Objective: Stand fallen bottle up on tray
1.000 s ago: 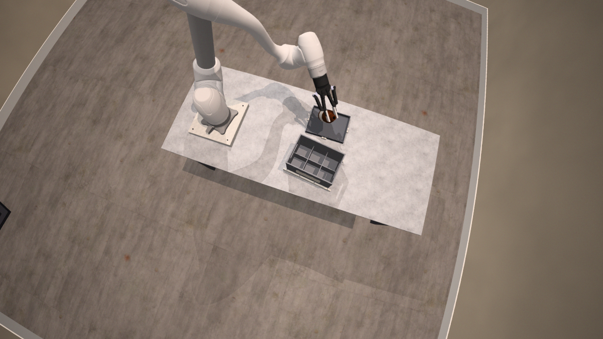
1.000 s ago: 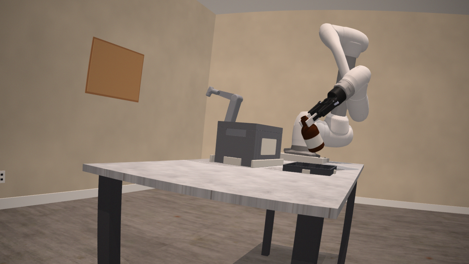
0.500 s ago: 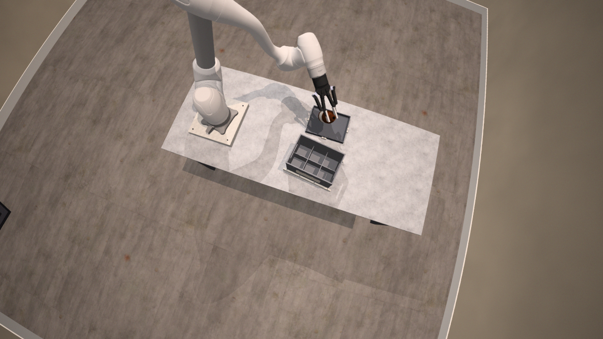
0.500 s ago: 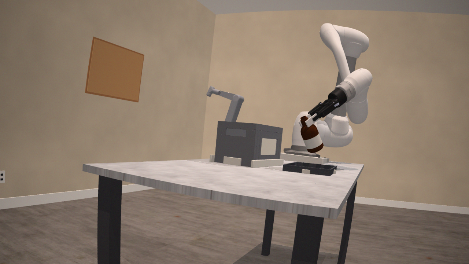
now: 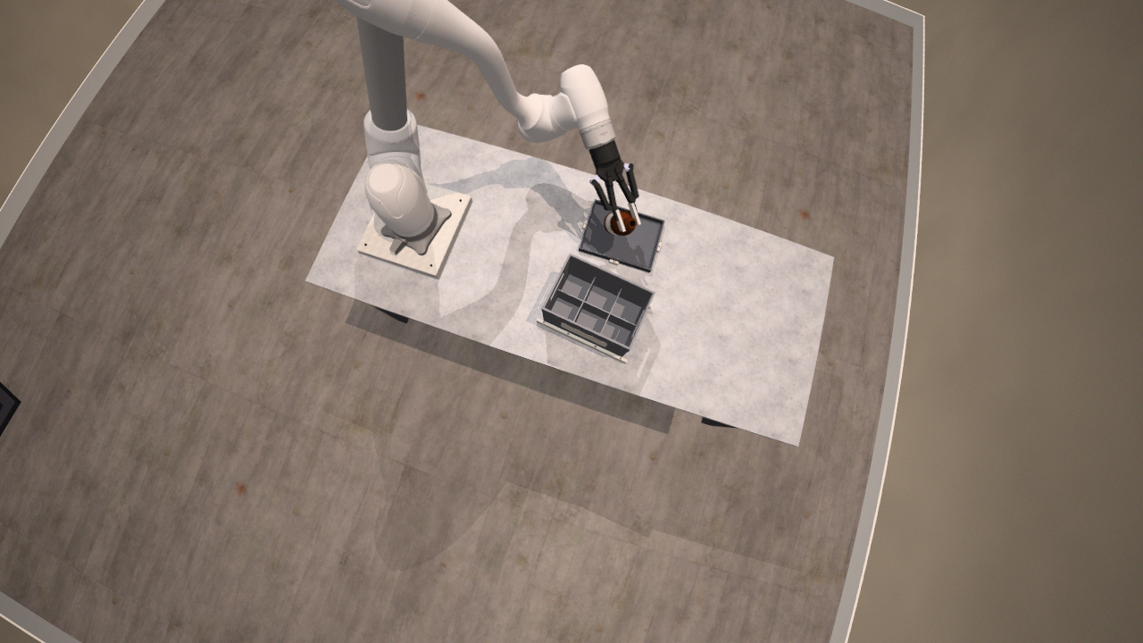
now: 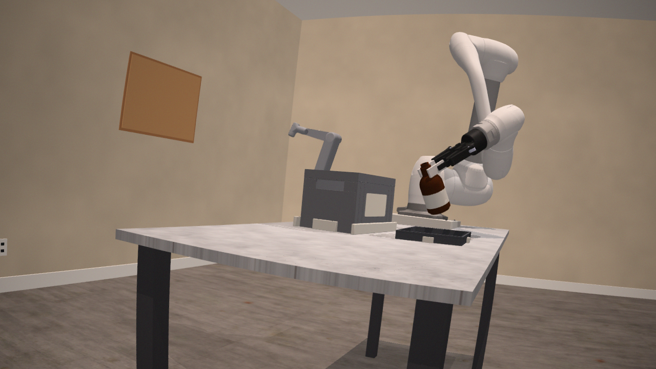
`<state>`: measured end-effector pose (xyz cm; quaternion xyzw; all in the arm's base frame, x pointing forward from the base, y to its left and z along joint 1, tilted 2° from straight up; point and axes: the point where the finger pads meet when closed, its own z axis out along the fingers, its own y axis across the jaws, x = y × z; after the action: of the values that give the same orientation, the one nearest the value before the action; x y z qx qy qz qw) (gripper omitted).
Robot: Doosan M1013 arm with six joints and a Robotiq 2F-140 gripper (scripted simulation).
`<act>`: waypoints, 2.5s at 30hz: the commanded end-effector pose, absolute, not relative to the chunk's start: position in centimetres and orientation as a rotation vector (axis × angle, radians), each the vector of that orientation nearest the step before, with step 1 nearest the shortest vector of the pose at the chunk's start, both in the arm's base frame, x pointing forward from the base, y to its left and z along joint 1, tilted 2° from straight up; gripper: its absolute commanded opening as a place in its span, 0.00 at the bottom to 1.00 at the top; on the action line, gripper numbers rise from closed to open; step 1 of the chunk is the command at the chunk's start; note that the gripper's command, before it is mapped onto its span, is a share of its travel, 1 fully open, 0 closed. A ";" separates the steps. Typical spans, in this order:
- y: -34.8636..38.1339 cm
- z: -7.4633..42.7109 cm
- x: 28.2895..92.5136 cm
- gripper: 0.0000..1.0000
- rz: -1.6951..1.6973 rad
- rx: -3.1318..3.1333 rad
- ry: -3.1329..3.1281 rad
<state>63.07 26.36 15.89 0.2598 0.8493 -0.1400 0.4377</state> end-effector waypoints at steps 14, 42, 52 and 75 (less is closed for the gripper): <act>26.3 15.7 62.9 0.10 -0.363 0.623 2.062; 26.3 15.7 62.9 0.10 -0.363 0.623 2.062; 26.3 15.7 62.9 0.10 -0.363 0.623 2.062; 26.1 15.4 62.8 0.10 -0.395 0.600 1.977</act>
<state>63.00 26.35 15.65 0.2517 0.8216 -0.1569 0.4868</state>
